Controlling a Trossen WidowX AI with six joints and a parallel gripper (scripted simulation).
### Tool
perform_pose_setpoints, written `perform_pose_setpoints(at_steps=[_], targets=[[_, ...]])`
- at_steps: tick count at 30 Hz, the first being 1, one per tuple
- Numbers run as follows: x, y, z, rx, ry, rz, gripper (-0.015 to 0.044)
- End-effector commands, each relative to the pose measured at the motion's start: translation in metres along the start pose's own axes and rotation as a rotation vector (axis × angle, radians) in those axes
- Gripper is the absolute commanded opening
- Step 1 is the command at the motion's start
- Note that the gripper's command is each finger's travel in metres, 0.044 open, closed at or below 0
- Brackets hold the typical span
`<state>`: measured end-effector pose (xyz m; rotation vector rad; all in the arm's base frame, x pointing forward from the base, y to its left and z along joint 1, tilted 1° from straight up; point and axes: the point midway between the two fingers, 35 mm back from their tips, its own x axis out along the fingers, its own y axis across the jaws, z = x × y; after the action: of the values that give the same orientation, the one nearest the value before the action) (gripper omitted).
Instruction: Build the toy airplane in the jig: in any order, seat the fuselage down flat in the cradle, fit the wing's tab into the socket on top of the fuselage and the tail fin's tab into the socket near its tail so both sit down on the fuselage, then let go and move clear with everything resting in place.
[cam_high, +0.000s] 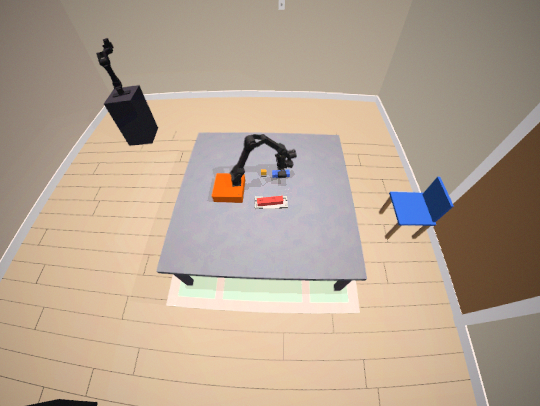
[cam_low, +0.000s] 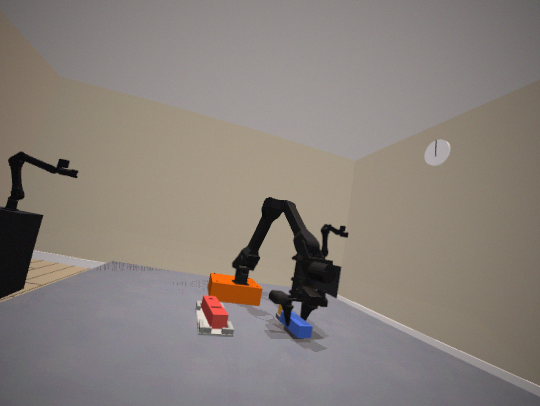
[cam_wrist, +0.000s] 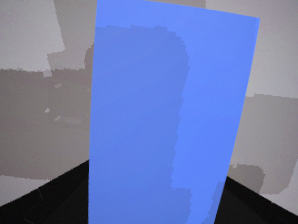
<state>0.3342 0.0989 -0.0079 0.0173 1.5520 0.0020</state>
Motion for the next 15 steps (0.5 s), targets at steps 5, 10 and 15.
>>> perform_pose_setpoints(at_steps=[5, 10, 15], targets=[[0.001, 0.0, 0.0, 0.004, 0.001, 0.001, 0.0157], [-0.003, 0.001, 0.0, 0.005, 0.001, 0.001, 0.0026], [-0.014, 0.001, 0.002, 0.008, 0.0, 0.0, 0.0]])
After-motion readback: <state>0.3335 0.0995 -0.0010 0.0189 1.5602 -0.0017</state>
